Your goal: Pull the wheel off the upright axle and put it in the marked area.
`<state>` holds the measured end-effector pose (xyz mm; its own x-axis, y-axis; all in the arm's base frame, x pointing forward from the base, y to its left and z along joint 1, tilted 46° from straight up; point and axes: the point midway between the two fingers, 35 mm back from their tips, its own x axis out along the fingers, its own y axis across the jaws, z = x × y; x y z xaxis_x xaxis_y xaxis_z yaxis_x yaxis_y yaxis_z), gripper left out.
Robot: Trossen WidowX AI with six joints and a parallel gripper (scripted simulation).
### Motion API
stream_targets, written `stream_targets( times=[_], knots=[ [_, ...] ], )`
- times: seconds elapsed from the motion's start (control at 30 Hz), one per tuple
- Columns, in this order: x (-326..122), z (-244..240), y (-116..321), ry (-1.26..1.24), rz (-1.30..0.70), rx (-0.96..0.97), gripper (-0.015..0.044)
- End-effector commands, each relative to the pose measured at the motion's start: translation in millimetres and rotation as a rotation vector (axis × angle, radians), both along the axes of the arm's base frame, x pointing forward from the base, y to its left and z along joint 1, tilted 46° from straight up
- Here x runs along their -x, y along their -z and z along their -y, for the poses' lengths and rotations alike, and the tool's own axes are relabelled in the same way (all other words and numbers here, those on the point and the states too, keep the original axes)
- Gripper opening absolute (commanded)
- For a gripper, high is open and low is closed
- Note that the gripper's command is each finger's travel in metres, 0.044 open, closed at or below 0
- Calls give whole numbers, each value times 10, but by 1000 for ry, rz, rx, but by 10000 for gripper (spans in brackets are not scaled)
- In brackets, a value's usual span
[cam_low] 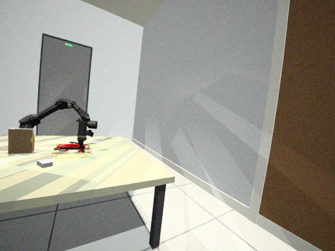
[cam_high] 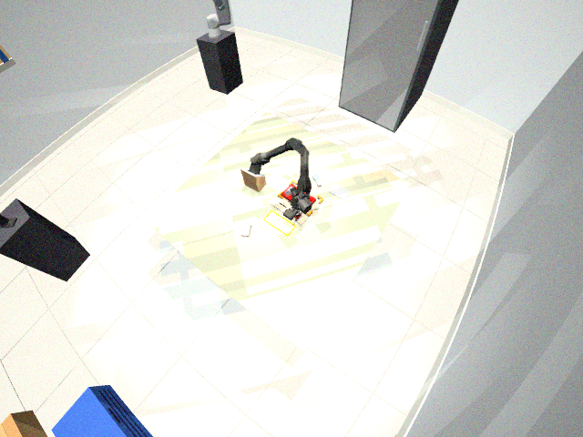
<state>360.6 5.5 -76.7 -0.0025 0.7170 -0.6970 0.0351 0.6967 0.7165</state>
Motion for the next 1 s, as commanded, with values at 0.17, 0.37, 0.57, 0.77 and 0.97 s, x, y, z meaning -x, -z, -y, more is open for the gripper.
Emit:
stream_targets(
  times=[0.17, 0.37, 0.57, 0.77, 0.97],
  knots=[
    [2, 71, -44, 10, 1, 2, 0],
    [2, 85, -58, 11, 2, 2, 0],
    [2, 99, -72, 12, 2, 2, 0],
    [2, 114, -86, 13, 2, 2, 0],
    [2, 128, -100, 13, 3, 2, 0]
  ],
)
